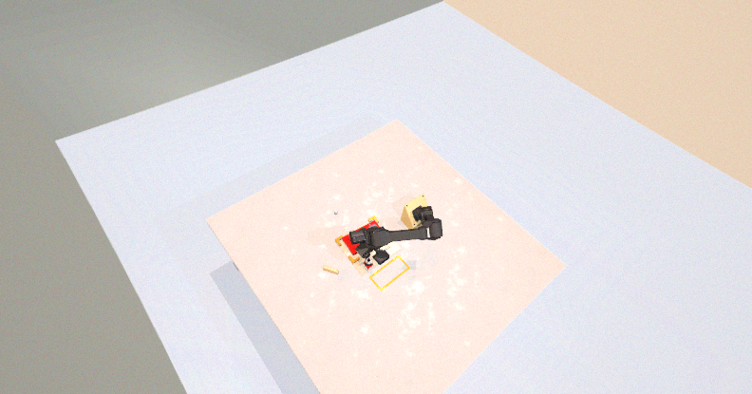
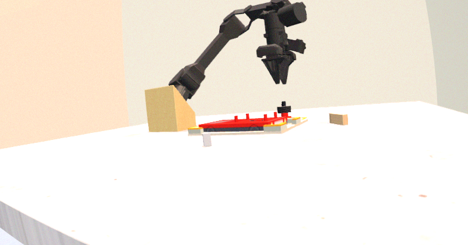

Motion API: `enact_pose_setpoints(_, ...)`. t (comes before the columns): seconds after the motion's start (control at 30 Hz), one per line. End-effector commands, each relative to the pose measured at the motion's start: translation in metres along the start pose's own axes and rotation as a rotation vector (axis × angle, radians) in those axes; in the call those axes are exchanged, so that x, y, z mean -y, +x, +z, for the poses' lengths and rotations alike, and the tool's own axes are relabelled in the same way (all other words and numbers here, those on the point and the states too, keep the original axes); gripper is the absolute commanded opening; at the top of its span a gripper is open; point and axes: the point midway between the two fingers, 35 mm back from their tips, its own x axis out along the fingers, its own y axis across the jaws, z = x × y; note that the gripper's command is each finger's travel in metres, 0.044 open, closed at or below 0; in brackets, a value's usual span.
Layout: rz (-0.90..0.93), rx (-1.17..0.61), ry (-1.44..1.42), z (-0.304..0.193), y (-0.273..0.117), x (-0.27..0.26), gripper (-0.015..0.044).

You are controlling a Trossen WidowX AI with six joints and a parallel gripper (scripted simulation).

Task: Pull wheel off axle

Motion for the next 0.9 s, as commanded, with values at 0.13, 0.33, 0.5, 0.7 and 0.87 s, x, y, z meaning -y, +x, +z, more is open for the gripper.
enact_pose_setpoints(0.13,0.002,0.001,0.002,0.002,0.020,-0.001,0.0300)
enact_pose_setpoints(0.33,0.004,0.001,0.002,0.002,0.059,-0.002,0.0300)
enact_pose_setpoints(0.5,0.006,0.001,0.002,0.001,0.074,-0.002,0.0300)
enact_pose_setpoints(0.7,0.001,0.002,-0.008,0.002,0.071,-0.004,0.0215)
enact_pose_setpoints(0.87,0.001,0.002,-0.008,0.002,0.071,-0.004,0.0181)
